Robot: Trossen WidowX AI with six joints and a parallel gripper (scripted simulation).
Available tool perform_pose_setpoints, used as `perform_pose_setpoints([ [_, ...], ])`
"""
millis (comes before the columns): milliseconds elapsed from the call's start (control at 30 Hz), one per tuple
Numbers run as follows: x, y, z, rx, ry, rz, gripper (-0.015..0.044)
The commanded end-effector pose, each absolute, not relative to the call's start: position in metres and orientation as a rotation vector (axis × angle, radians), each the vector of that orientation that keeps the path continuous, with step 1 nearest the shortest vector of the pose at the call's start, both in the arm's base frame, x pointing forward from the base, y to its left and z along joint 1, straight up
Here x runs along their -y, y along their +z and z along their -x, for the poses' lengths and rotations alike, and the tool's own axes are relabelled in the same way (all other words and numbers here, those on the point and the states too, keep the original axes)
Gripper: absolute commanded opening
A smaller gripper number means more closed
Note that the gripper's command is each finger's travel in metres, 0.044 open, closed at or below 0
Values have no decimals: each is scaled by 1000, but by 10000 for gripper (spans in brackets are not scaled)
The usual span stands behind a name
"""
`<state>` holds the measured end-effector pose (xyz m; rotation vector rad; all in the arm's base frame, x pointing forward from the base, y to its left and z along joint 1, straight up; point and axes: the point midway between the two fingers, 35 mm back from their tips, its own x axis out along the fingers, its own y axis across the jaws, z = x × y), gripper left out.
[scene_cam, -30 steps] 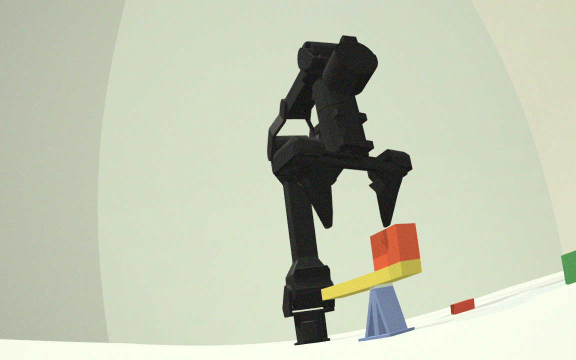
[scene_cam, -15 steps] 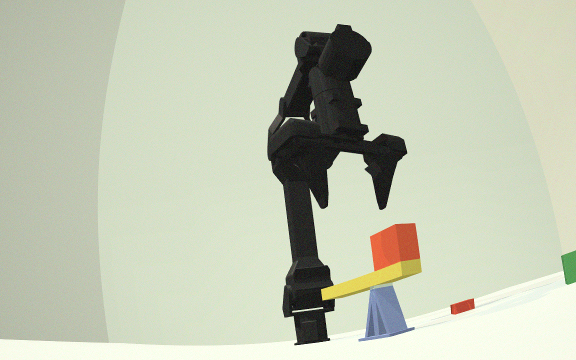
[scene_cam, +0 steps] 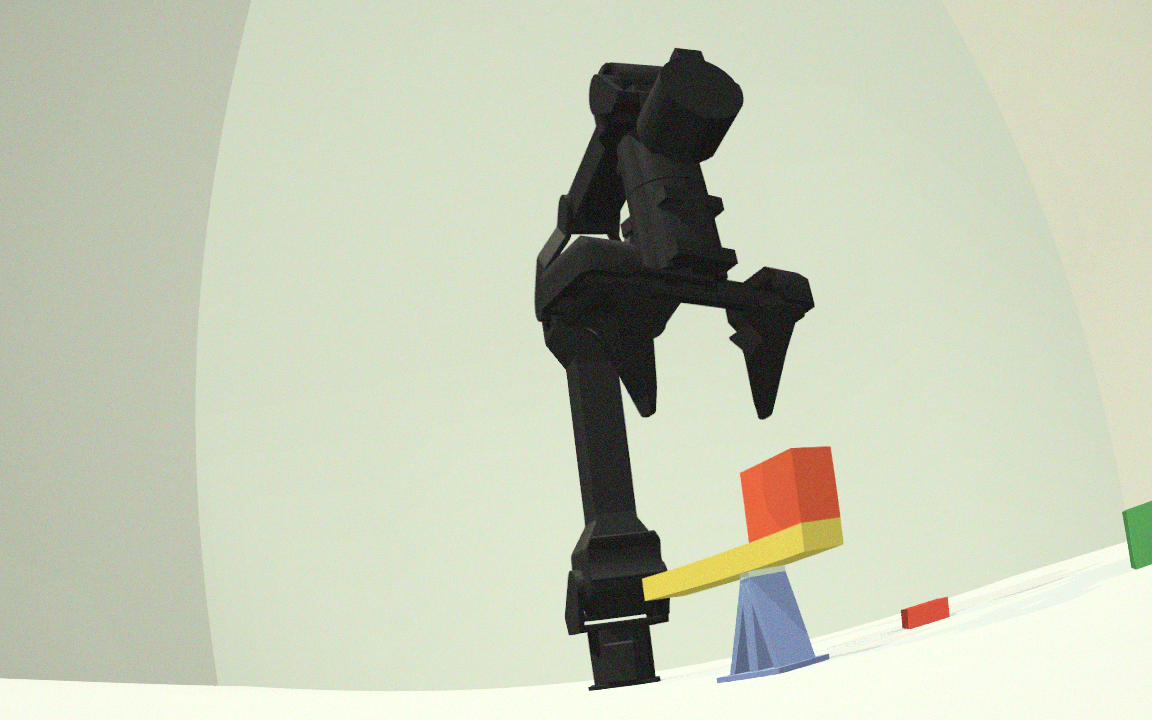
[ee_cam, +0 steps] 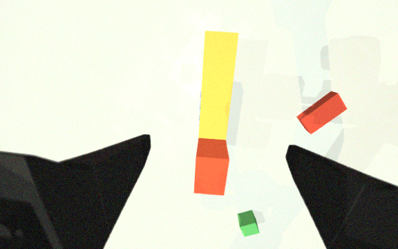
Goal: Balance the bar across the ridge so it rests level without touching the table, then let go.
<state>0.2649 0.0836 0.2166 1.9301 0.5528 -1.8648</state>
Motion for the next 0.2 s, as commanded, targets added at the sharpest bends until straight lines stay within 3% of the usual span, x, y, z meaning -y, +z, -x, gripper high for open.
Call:
perform_pose_setpoints([
  [0, -83, 217, -265, -552, -1868, -1927, 440],
  [167, -83, 217, -265, -552, -1868, -1927, 440],
])
